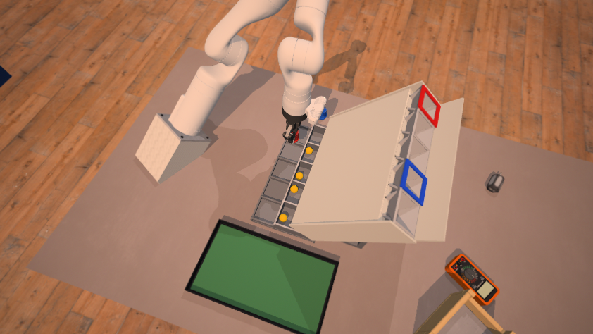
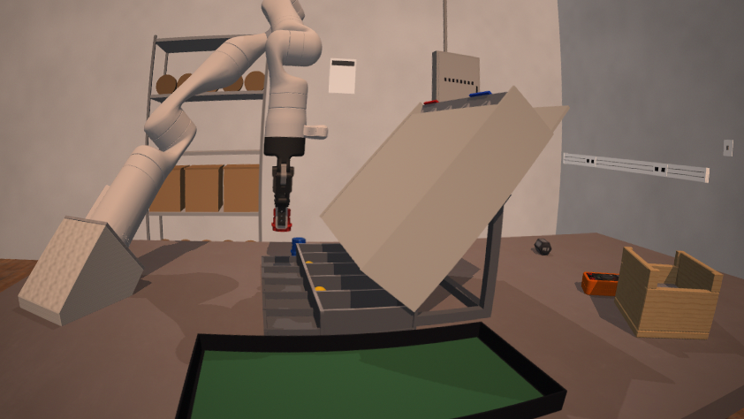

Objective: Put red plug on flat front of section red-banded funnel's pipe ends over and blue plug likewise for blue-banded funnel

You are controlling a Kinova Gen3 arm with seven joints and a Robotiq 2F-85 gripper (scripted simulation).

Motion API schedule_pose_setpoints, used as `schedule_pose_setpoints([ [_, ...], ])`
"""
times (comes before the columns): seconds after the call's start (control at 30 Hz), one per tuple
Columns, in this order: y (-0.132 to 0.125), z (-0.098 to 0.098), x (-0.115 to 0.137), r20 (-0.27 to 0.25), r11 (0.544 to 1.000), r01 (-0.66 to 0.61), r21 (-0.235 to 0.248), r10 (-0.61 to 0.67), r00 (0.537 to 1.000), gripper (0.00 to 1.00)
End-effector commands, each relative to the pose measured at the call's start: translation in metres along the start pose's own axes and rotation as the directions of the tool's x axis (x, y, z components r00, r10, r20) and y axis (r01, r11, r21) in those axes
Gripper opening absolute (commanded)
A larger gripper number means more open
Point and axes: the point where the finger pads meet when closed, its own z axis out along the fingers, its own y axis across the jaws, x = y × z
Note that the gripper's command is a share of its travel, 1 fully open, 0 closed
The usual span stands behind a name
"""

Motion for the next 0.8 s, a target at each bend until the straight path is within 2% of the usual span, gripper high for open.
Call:
schedule_pose_setpoints([
  [0.0, 0.0, 0.021, 0.001, -0.004, 1.0, 0.0, -0.002, 0.0, 1.0, 0.0],
  [0.47, 0.0, 0.021, 0.001, -0.004, 1.0, 0.0, -0.002, 0.0, 1.0, 0.0],
  [0.5, -0.001, 0.046, 0.001, -0.004, 1.0, 0.0, -0.002, 0.0, 1.0, 0.0],
  [0.77, -0.001, 0.046, 0.001, -0.004, 1.0, 0.0, -0.002, 0.0, 1.0, 0.0],
])
